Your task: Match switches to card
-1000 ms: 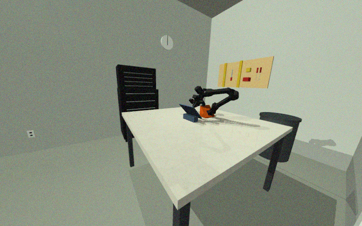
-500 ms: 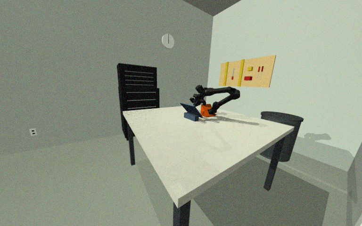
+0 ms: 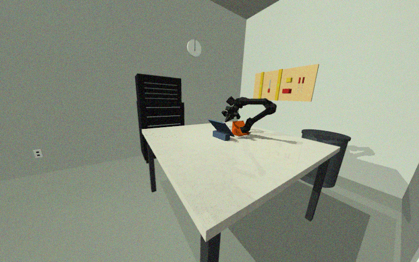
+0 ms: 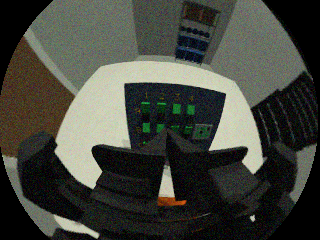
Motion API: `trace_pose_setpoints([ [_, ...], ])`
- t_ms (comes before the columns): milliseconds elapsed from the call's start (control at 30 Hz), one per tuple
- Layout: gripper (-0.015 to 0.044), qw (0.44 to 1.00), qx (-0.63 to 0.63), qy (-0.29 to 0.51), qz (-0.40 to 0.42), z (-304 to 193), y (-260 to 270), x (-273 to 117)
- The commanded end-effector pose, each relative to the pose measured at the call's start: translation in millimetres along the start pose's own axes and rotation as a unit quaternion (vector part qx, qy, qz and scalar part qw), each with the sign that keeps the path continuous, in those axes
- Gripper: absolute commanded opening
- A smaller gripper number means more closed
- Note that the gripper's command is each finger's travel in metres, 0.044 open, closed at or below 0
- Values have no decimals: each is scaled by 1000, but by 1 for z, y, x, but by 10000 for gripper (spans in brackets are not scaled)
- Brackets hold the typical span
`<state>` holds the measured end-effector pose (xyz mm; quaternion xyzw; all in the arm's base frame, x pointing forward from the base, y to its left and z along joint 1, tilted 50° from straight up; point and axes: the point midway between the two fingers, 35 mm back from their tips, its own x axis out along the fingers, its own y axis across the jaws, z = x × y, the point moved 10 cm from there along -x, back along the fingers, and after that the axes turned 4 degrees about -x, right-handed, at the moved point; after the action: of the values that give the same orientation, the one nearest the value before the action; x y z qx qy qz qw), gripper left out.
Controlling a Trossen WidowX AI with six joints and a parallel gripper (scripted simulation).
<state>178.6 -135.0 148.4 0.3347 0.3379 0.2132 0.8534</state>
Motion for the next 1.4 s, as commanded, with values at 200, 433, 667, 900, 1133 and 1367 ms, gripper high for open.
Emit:
trace_pose_setpoints([
  [200, 0, 1000, -4, -3, 6, 5, 3, -26],
  [433, 0, 1000, -5, -3, 6, 3, -24, -26],
  [667, 0, 1000, -5, -14, 4, 0, -24, 5],
  [900, 0, 1000, -5, -17, 6, 0, -23, 9],
  [1133, 0, 1000, -5, -17, 6, 0, -23, 9],
  [1367, 0, 1000, -5, -17, 7, 0, -22, 19],
])
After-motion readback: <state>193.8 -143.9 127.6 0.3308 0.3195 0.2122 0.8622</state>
